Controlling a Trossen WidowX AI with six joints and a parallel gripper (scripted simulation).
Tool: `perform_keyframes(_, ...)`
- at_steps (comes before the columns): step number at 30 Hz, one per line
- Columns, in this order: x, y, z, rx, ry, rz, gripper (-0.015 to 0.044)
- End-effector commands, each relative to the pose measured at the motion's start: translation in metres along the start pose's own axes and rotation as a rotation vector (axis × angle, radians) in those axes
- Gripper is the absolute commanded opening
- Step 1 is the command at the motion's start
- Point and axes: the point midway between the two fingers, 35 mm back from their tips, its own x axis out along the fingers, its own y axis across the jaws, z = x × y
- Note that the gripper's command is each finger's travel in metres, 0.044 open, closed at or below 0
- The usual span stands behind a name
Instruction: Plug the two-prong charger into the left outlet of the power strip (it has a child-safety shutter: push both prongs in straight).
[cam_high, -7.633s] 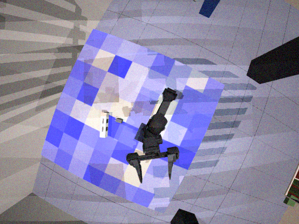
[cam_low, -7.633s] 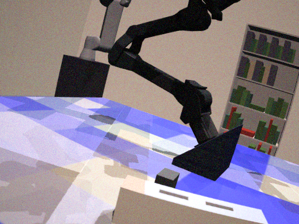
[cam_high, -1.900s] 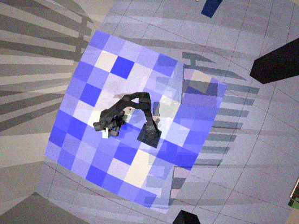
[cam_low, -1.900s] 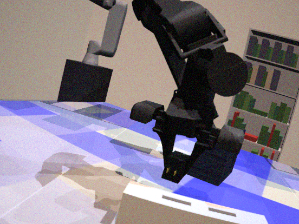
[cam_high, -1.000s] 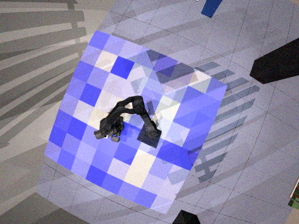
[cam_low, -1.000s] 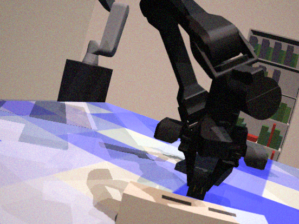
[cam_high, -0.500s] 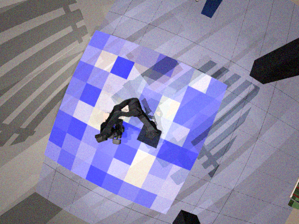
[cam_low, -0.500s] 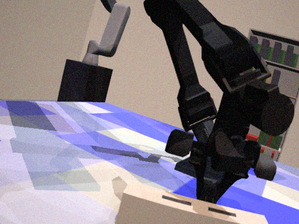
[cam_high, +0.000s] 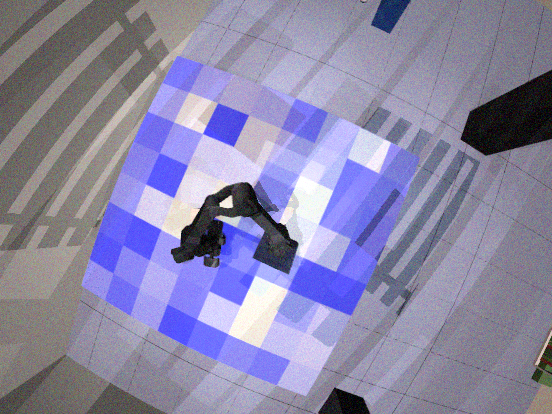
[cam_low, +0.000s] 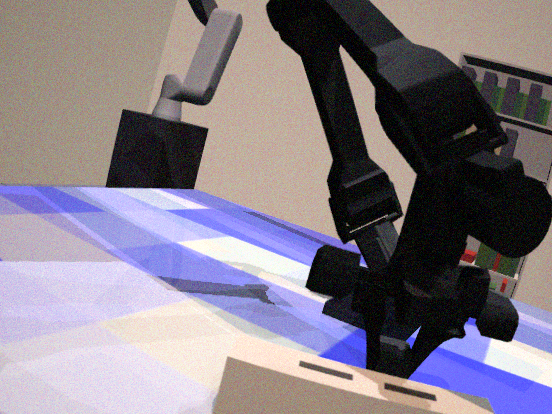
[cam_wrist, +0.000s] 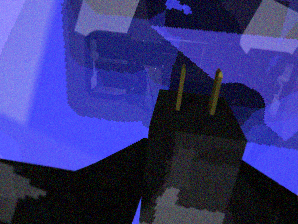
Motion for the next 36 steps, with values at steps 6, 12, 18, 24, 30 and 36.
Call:
perform_keyframes(6, -0.001, 0.001, 0.012, -0.009, -0.003, -0.004, 0.0000)
perform_keyframes(12, -0.001, 0.002, 0.019, -0.011, -0.003, -0.004, 0.0000)
perform_keyframes(18, 0.000, 0.003, 0.025, -0.013, -0.003, -0.004, 0.0000)
perform_keyframes(24, 0.000, 0.003, 0.030, -0.015, -0.003, -0.004, 0.0000)
perform_keyframes(30, 0.000, 0.003, 0.030, -0.015, -0.003, -0.004, 0.0000)
perform_keyframes(36, 0.000, 0.003, 0.030, -0.015, -0.003, -0.004, 0.0000)
